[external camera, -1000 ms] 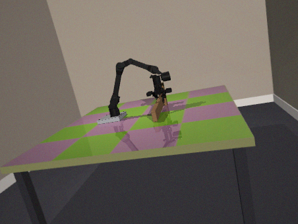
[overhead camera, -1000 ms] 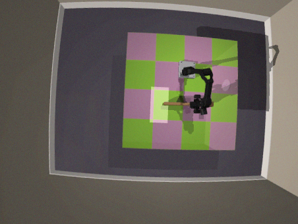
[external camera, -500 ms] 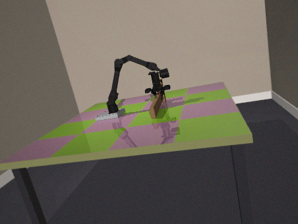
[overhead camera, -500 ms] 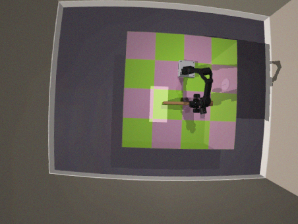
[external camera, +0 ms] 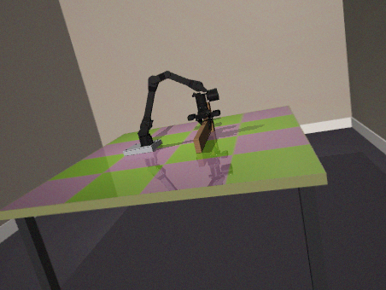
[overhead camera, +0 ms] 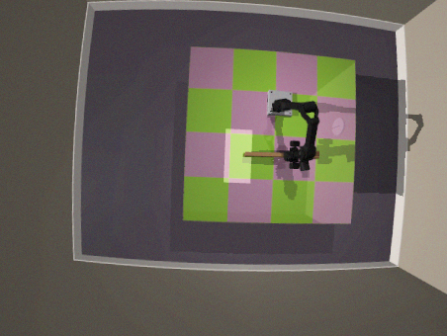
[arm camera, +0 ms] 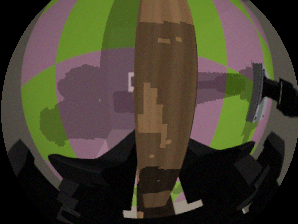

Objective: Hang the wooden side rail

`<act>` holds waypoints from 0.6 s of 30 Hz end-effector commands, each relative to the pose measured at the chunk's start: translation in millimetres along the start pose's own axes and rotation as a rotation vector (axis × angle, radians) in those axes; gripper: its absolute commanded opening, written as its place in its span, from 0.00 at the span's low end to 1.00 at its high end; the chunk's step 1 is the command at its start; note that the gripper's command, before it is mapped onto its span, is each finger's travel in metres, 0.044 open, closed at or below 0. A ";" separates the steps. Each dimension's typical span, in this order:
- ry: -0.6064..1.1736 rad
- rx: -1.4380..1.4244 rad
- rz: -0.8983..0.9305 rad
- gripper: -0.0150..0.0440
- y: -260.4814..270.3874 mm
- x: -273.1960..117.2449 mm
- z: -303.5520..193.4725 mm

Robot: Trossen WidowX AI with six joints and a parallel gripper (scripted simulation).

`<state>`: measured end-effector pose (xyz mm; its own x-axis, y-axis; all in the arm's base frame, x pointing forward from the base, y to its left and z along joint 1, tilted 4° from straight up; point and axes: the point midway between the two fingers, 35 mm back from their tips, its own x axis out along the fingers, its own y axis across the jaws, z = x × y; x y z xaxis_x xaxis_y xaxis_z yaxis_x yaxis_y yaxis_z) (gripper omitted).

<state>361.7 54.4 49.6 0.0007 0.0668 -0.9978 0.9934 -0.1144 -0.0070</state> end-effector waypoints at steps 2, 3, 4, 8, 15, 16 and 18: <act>0.007 0.002 0.003 0.25 0.7 0.5 -0.9; 0.007 0.002 0.003 0.25 0.7 0.7 -0.9; 0.007 0.002 0.003 0.25 0.7 0.8 -0.9; 0.007 0.002 0.003 0.25 0.7 1.5 -0.9; 0.007 0.002 0.003 0.25 0.7 2.7 -0.9; 0.007 0.002 0.003 0.25 0.7 2.8 -0.9; 0.007 0.002 0.003 0.25 0.7 3.2 -0.9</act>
<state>361.7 54.6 46.6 0.0009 0.0669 -0.9978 0.9934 -0.1141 -0.0067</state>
